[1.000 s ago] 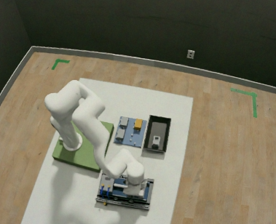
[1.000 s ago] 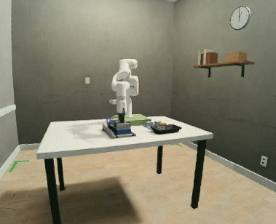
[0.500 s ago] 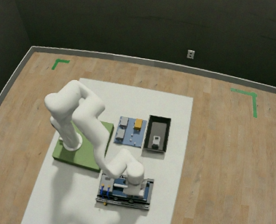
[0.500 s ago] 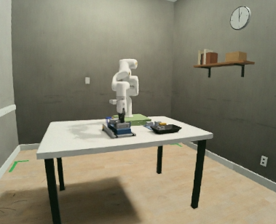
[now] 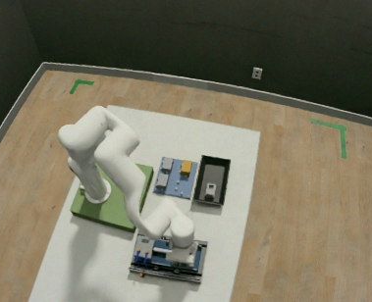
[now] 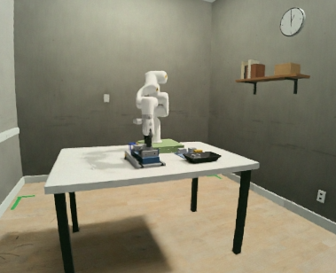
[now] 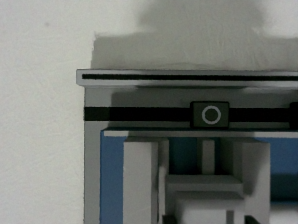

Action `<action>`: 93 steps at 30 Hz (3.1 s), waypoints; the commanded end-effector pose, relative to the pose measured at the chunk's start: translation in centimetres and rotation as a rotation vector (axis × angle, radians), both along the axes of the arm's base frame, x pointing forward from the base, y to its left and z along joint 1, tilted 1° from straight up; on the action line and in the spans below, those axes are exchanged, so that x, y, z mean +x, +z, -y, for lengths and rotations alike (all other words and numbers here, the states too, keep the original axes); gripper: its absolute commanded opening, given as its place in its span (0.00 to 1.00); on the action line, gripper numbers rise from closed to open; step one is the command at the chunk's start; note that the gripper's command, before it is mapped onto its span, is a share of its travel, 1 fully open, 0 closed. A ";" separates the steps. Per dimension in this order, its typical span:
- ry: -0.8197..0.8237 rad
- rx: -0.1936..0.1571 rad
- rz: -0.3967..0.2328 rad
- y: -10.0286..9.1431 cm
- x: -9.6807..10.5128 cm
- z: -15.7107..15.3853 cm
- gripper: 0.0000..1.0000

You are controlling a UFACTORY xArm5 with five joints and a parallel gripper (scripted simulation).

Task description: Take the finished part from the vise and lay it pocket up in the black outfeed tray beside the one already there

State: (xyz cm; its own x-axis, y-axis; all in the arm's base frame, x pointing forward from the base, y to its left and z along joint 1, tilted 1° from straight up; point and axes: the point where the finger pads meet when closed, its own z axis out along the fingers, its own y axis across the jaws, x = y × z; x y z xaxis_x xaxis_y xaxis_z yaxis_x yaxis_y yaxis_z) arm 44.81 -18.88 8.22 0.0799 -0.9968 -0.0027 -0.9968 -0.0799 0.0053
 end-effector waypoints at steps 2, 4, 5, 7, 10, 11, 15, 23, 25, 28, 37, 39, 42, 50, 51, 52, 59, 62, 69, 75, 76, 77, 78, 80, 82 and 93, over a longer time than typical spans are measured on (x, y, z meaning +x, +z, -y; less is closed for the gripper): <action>0.000 -0.002 0.004 1.1 0.1 0.0 0.00; 0.000 -0.002 0.004 1.1 0.1 0.0 0.00; 0.000 -0.002 0.004 1.3 0.1 0.0 0.00; 0.000 -0.002 0.004 1.7 0.1 0.0 0.00; 0.000 -0.002 0.004 2.2 0.1 0.0 0.00; 0.000 -0.002 0.004 2.3 0.1 0.0 0.00; 0.000 -0.002 0.004 2.8 0.1 0.0 0.00; 0.000 -0.002 0.004 3.1 0.1 0.0 0.00; 0.000 -0.002 0.004 3.1 0.1 0.0 0.00; 0.000 -0.002 0.004 3.1 0.1 0.0 0.00; -0.002 -0.002 0.003 3.1 1.5 -2.4 0.00; -0.003 -0.002 0.003 3.1 1.9 -3.2 0.00; -0.006 -0.002 0.003 3.1 3.3 -6.4 0.00; -0.017 -0.002 0.001 3.1 6.0 -17.8 0.00; -0.019 -0.003 0.000 3.1 6.1 -19.2 0.00; -0.020 -0.003 0.000 3.0 6.1 -20.5 0.00; -0.027 -0.004 -0.001 3.0 5.9 -28.8 0.00; -0.031 -0.005 -0.001 2.9 5.4 -33.1 0.00; -0.035 -0.006 -0.002 2.8 3.5 -42.6 0.00; -0.036 -0.006 -0.002 2.8 3.3 -43.4 0.00; -0.036 -0.006 -0.002 2.8 3.2 -43.4 0.00; -0.036 -0.006 -0.002 2.8 3.2 -43.4 0.00; -0.036 -0.006 -0.002 2.8 3.2 -43.4 0.00; -0.036 -0.006 -0.002 2.8 3.2 -43.4 0.00; -0.036 -0.006 -0.002 2.8 3.2 -43.4 0.00; -0.036 -0.006 -0.002 2.8 3.2 -43.4 0.00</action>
